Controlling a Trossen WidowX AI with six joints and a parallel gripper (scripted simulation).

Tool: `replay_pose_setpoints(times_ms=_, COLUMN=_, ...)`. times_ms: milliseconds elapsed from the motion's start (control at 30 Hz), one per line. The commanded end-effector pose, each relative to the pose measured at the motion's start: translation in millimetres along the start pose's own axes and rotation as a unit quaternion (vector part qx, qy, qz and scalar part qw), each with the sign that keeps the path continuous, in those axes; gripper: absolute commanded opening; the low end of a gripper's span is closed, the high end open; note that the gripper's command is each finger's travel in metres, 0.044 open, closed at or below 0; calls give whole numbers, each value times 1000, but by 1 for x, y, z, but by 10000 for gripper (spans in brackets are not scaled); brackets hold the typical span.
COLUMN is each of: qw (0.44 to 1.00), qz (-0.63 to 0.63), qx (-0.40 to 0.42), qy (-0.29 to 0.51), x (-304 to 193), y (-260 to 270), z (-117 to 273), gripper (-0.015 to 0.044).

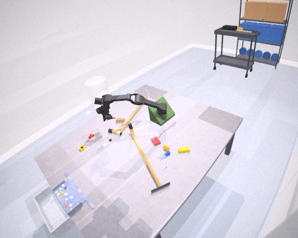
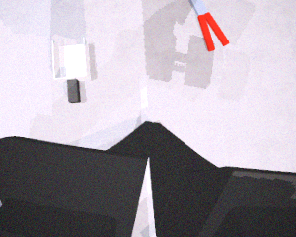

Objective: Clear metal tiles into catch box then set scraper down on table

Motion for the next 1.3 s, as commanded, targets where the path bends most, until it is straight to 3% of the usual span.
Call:
replay_pose_setpoints(times_ms=0, qw=1000, qz=7, qx=-3, qy=-2, x=4, y=-1, z=13, gripper=0)
replay_pose_setpoints(times_ms=333, qw=1000, qz=27, qx=-3, qy=3, x=6, y=13, z=24, gripper=0)
replay_pose_setpoints(times_ms=1267, qw=971, qz=230, qx=6, qy=68, x=-36, y=170, z=37, gripper=0)
Point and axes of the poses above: the point midway between the two fingers, 35 mm back from their tips, its own z axis back along the fingers, its own y axis across the jaws, x = y × z, the point moved 3 cm from there along z, back along the fingers, and after that the axes turned 15 degrees about -z, right-handed, at the moved point
